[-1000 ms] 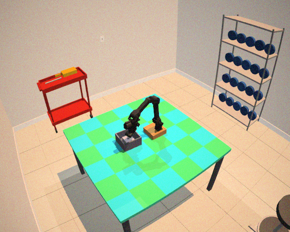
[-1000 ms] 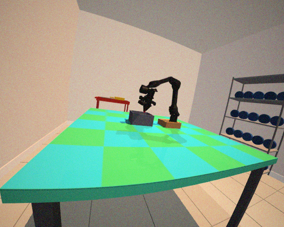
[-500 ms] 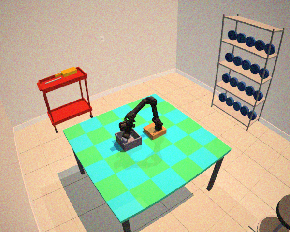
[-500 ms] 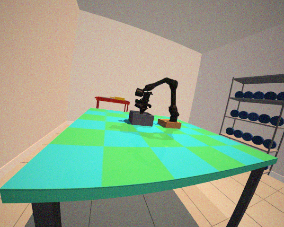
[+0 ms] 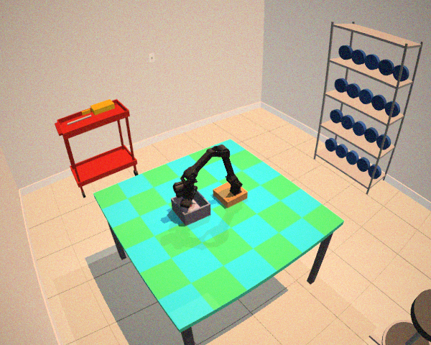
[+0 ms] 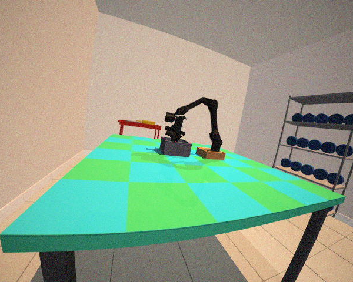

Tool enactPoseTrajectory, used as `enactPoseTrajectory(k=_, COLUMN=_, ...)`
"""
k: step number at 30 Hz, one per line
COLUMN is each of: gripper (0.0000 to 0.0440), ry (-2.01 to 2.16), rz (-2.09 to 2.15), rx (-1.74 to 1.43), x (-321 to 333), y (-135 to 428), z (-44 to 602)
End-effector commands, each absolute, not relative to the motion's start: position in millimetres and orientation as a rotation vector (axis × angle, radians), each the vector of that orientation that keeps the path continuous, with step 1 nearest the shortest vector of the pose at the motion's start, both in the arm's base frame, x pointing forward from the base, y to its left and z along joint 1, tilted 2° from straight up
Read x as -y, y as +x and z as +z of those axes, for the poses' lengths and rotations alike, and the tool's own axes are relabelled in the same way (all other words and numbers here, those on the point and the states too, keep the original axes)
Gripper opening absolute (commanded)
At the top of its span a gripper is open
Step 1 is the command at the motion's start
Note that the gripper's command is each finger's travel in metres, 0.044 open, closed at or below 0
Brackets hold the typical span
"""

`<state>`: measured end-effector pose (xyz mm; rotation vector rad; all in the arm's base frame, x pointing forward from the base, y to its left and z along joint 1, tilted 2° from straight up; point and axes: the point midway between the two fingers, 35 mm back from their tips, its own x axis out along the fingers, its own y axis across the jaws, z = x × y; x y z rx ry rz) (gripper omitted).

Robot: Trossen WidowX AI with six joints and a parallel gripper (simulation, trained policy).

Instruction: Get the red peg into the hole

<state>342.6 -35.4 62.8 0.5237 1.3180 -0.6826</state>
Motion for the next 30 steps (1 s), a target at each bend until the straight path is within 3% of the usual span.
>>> enactPoseTrajectory(k=1, gripper=0.0247, ry=0.531, rz=-0.664, rx=-1.329, x=35, y=350, z=66)
enactPoseTrajectory(k=8, gripper=0.0431, ry=0.572, rz=-0.618, rx=-1.339, x=35, y=373, z=79)
enactPoseTrajectory(k=9, gripper=0.044, ry=0.577, rz=-0.609, rx=-1.34, x=34, y=377, z=81)
enactPoseTrajectory(k=30, gripper=0.044, ry=0.64, rz=-0.439, rx=-1.289, x=11, y=429, z=117)
